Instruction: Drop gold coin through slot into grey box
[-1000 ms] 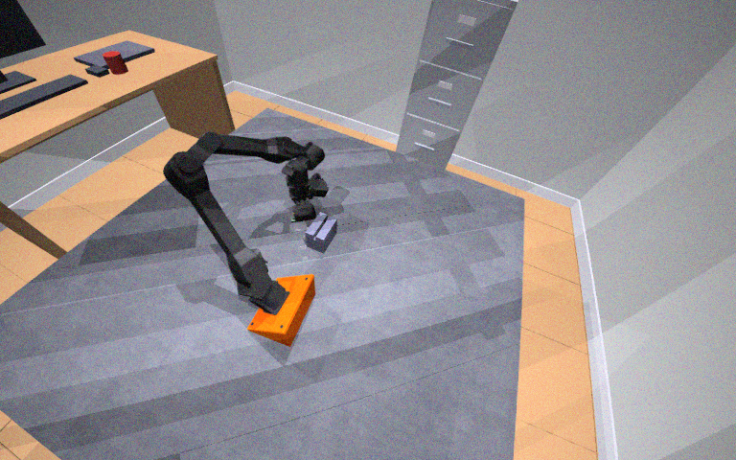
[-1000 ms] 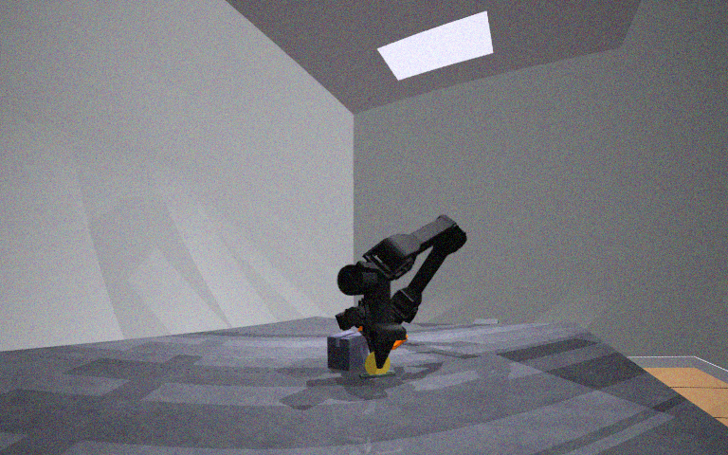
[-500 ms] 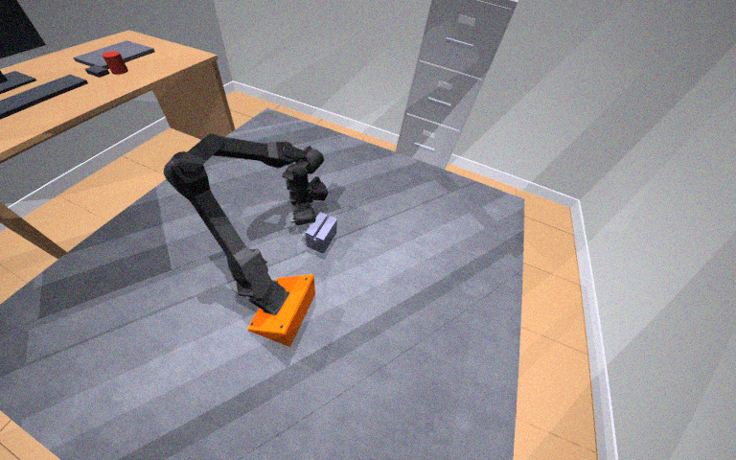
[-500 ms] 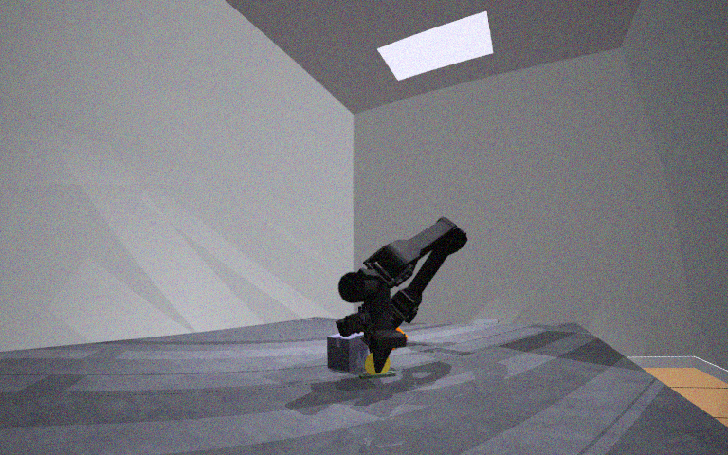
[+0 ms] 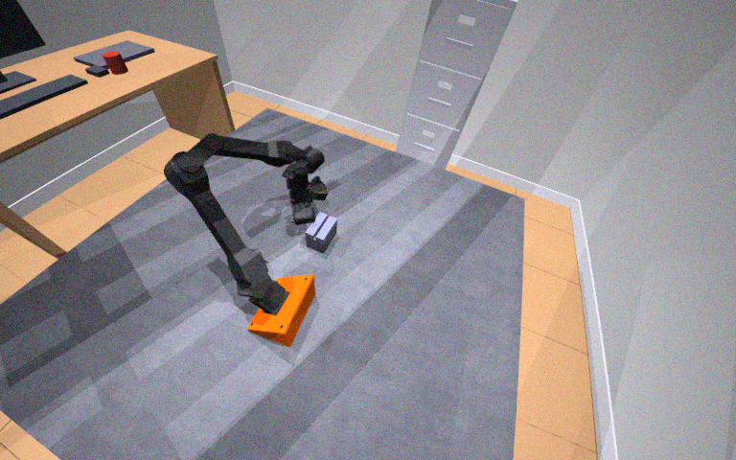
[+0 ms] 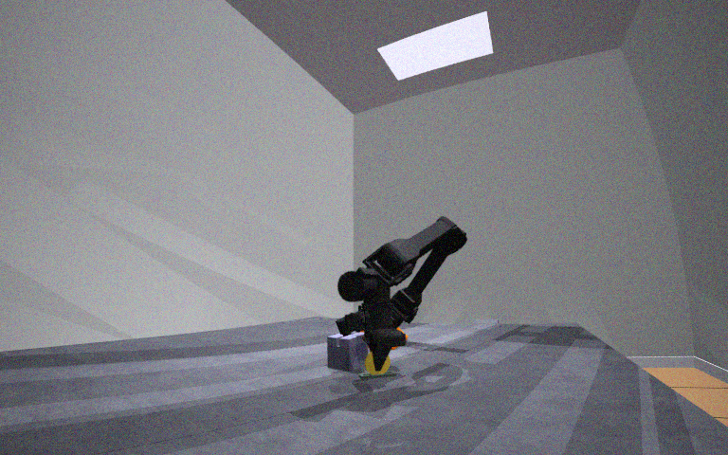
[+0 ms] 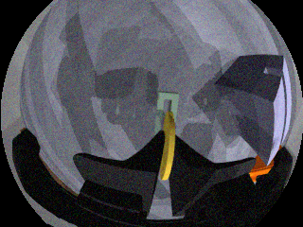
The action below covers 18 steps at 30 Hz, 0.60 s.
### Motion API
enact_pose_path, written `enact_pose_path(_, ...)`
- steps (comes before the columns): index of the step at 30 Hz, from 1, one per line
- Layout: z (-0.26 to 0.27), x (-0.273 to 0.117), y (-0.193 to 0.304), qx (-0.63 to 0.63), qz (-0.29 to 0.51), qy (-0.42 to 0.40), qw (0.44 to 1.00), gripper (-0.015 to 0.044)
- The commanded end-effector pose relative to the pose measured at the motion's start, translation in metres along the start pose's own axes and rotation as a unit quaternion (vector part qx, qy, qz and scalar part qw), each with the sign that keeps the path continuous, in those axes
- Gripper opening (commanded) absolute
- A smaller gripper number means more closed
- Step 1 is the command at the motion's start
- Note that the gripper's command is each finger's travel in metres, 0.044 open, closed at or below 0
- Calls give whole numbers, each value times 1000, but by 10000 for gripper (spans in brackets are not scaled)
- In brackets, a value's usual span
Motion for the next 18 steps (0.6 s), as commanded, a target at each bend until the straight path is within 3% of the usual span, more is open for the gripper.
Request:
enact_pose_path(1,1,-10,-2,-2,-1,-2,1000,0)
enact_pose_path(18,2,-54,-4,-2,-3,-1,1000,0)
Point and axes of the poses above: the point midway between the two fingers, 35 mm back from their tips, its own x axis out along the fingers, its own z axis across the jaws, y = z × x, the point moved 7 cm from there along -x, back along the fingers, and after that the axes turned 1 degree about x, right-handed, at the moved point
